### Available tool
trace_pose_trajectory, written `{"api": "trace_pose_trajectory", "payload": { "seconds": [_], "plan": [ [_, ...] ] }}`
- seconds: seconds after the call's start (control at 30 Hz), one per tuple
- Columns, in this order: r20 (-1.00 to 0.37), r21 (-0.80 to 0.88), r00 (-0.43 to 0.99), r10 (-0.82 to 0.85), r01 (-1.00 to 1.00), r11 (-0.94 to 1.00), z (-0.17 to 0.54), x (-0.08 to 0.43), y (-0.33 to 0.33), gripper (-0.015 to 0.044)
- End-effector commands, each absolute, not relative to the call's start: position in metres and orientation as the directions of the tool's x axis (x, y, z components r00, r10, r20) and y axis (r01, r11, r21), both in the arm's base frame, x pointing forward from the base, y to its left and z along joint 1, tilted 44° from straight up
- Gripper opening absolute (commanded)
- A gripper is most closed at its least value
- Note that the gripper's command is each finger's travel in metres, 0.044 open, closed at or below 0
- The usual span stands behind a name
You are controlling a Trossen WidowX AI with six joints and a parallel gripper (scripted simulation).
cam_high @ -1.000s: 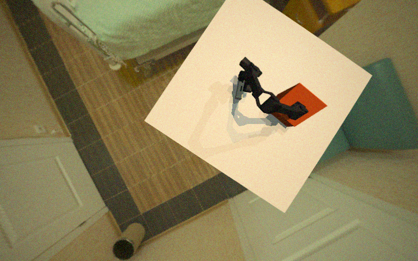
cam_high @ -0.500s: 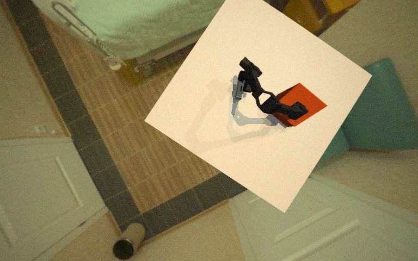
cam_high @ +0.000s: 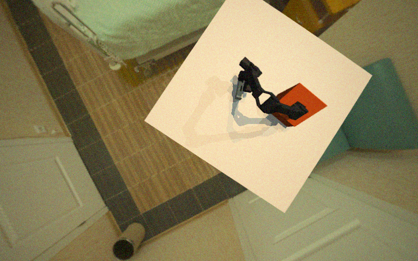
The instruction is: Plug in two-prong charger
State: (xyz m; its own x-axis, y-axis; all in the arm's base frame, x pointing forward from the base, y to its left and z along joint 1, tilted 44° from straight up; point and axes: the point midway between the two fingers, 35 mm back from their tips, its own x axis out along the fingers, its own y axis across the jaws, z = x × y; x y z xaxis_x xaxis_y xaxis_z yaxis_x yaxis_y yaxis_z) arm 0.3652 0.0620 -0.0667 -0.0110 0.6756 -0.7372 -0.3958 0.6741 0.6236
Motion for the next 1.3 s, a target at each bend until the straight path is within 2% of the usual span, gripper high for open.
{"api": "trace_pose_trajectory", "payload": {
  "seconds": [0.0, 0.4, 1.27],
  "plan": [
    [-0.737, 0.623, -0.008, 0.676, -0.398, 0.674, -0.0667, 0.3659, 0.0619, 0.0131],
    [-0.737, 0.622, -0.007, 0.676, -0.398, 0.674, -0.0667, 0.3658, 0.0619, 0.0440],
    [-0.735, 0.617, 0.005, 0.678, -0.411, 0.671, -0.0695, 0.3588, 0.0600, 0.0440]
  ]
}}
